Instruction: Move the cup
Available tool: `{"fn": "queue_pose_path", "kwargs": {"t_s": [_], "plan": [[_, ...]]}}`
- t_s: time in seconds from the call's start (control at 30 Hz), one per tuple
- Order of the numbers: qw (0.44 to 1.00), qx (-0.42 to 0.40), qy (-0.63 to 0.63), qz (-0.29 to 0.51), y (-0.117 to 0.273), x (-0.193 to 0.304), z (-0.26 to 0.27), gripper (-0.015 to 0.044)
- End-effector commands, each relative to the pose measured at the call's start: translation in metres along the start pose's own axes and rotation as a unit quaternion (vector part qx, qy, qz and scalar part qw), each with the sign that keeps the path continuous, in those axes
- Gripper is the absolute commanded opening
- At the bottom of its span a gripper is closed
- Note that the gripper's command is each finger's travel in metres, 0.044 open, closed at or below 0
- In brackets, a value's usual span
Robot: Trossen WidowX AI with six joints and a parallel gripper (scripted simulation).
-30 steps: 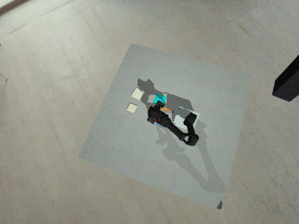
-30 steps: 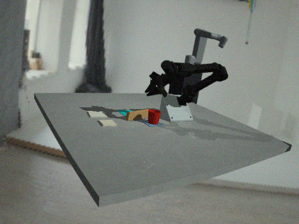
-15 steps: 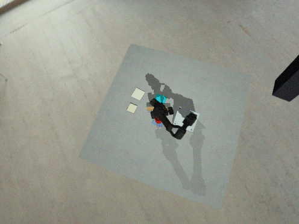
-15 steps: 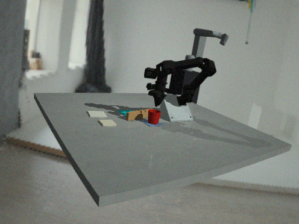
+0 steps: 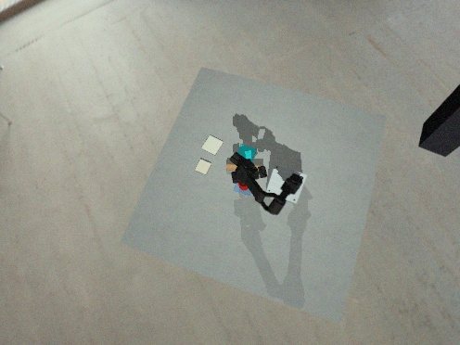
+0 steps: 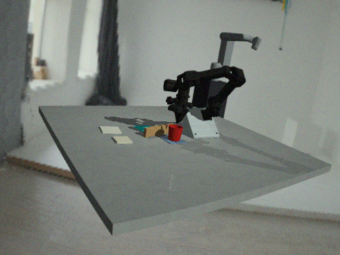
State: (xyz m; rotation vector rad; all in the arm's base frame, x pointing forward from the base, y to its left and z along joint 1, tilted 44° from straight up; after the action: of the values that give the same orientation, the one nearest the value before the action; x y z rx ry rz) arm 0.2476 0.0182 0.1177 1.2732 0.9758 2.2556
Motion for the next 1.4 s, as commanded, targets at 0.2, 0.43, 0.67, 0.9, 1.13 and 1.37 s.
{"fn": "queue_pose_path", "kwargs": {"t_s": [0.2, 0.43, 0.67, 0.9, 1.13, 1.37], "plan": [[1.0, 0.0, -0.002, 0.002, -0.017, 0.0, 0.0, 0.0148], [1.0, -0.001, -0.002, 0.002, -0.028, 0.0, 0.0, 0.0148], [1.0, -0.001, -0.002, 0.003, -0.039, 0.001, 0.0, 0.0148], [1.0, -0.002, -0.002, 0.004, -0.05, 0.002, -0.001, 0.0148], [1.0, -0.001, 0.0, 0.003, -0.052, 0.002, -0.001, 0.0122], [1.0, -0.001, 0.0, 0.003, -0.052, 0.002, -0.001, 0.0036]]}}
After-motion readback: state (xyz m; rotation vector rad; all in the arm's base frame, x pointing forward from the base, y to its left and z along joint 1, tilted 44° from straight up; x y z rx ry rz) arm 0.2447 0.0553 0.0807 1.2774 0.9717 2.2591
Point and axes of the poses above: the point midway between the two fingers, 35 mm back from their tips, its own y axis back along the fingers, its own z axis across the jaws, x = y × z, the point moved 6 cm from there along y, back along the fingers, and after that the axes turned 4 degrees about -y, right-handed, at the moved point
